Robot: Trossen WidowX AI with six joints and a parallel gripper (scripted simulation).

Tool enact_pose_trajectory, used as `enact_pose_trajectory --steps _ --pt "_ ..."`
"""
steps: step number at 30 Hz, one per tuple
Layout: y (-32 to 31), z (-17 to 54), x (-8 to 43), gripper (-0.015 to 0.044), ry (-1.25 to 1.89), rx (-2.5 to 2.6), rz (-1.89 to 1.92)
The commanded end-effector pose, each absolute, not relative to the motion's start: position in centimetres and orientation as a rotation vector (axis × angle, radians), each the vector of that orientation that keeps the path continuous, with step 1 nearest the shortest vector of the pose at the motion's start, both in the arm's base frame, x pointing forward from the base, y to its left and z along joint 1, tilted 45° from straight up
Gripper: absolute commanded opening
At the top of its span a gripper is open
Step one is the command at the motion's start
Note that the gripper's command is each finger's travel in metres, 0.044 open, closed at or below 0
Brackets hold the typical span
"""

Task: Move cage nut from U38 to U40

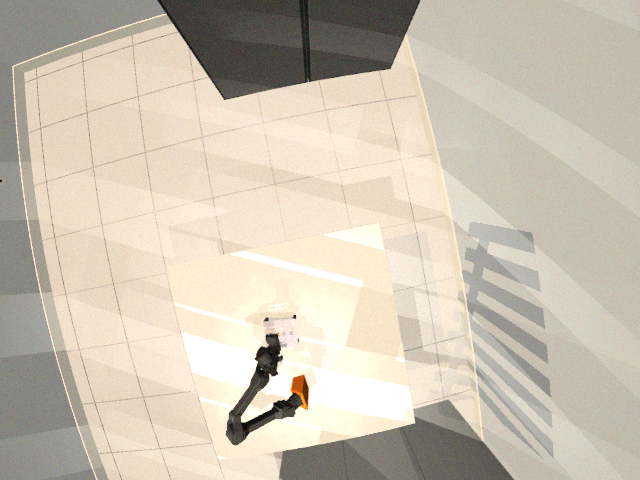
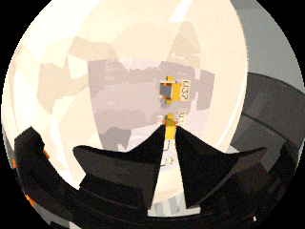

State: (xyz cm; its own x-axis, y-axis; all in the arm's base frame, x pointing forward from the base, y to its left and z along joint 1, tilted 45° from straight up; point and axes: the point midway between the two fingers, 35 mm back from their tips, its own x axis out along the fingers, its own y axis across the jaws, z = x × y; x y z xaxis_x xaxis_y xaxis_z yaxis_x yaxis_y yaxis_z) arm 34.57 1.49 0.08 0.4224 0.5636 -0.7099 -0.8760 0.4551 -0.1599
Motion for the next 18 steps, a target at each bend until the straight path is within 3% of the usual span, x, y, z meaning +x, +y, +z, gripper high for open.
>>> enact_pose_trajectory --steps 1,18 --pt "1.46 0.21 34.69 0.003 0.626 -0.57 0.968" --pt "1.4 0.26 34.74 0.003 0.63 -0.567 0.981"
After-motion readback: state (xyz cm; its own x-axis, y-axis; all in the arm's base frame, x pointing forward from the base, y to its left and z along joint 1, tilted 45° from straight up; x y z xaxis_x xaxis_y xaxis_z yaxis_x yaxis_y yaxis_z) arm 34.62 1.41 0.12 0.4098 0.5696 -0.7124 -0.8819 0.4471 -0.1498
